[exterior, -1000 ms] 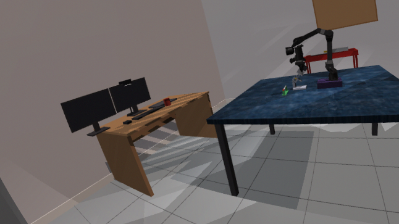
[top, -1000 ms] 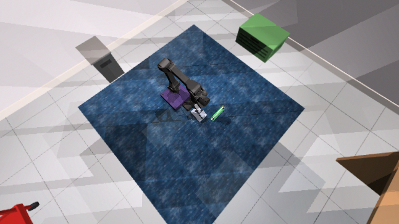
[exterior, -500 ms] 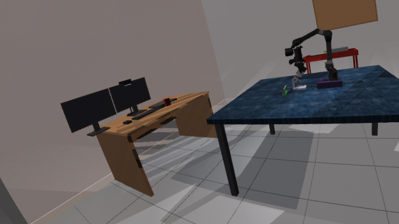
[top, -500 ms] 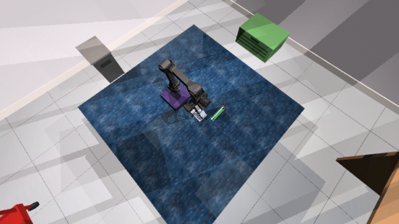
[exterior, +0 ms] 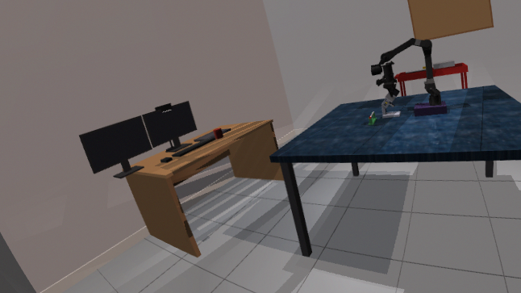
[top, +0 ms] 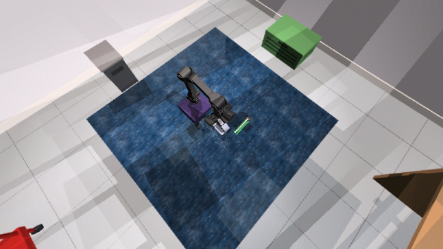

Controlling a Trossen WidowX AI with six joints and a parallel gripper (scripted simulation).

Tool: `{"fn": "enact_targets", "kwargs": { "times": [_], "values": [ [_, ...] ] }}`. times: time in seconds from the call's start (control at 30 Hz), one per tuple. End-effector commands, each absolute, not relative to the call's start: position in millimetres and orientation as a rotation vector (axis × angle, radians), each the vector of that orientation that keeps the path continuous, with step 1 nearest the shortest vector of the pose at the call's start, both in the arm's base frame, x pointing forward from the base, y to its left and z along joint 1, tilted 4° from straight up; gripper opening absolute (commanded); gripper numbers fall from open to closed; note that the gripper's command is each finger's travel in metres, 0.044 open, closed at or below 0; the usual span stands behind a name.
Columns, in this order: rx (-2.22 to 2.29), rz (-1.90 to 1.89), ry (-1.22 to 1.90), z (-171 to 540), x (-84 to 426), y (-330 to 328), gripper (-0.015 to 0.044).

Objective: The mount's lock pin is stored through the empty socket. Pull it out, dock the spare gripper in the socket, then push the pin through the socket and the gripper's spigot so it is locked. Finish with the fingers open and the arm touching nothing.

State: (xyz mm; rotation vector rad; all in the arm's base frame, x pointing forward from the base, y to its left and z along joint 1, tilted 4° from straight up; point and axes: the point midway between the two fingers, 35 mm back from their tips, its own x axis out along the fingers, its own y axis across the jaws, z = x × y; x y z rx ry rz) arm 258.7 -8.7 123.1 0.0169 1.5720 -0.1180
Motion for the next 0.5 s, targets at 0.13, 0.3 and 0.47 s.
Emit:
{"fn": "enact_targets", "kwargs": {
  "times": [0.13,0.3,0.47],
  "values": [
    [0.015,-0.113,1.574,116.7,264.2,-9.3,0.0],
    [0.015,-0.113,1.573,113.6,267.2,-9.7,0.0],
    [0.015,-0.113,1.573,110.5,270.1,-10.2,0.0]
  ]
}}
